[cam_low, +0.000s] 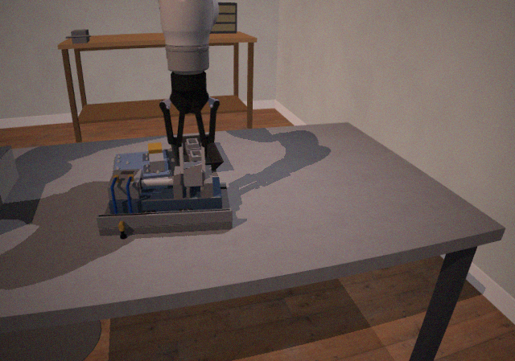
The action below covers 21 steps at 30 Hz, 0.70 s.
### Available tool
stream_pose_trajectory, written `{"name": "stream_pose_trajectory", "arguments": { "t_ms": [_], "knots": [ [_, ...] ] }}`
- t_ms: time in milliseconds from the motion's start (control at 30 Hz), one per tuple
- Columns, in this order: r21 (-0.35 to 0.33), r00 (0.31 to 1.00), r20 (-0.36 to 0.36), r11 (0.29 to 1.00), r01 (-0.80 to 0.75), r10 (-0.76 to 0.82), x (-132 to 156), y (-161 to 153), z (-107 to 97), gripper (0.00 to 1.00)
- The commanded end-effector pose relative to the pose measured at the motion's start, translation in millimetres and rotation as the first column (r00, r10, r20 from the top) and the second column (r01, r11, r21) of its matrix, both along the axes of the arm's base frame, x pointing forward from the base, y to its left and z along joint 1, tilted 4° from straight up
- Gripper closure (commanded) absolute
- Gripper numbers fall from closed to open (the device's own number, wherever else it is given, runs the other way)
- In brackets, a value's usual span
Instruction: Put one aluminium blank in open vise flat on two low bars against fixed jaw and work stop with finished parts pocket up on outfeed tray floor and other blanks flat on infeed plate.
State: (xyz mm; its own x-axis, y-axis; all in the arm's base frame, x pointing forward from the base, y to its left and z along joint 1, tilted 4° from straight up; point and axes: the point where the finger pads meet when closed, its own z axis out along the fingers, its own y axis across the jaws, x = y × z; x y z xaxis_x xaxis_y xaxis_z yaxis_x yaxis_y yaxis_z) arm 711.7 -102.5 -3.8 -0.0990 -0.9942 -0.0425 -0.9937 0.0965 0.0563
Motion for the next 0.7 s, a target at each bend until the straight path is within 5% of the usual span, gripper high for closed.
{"name": "stream_pose_trajectory", "arguments": {
  "t_ms": [0, 667],
  "knots": [
    [0.001, 1.0, -0.001, 1.0, -0.001, 0.001, -2.3, 3.3, -4.2, 1.0],
    [0.001, 1.0, -0.001, 1.0, 0.0, 0.0, -0.6, 6.6, -4.0, 1.0]
  ]
}}
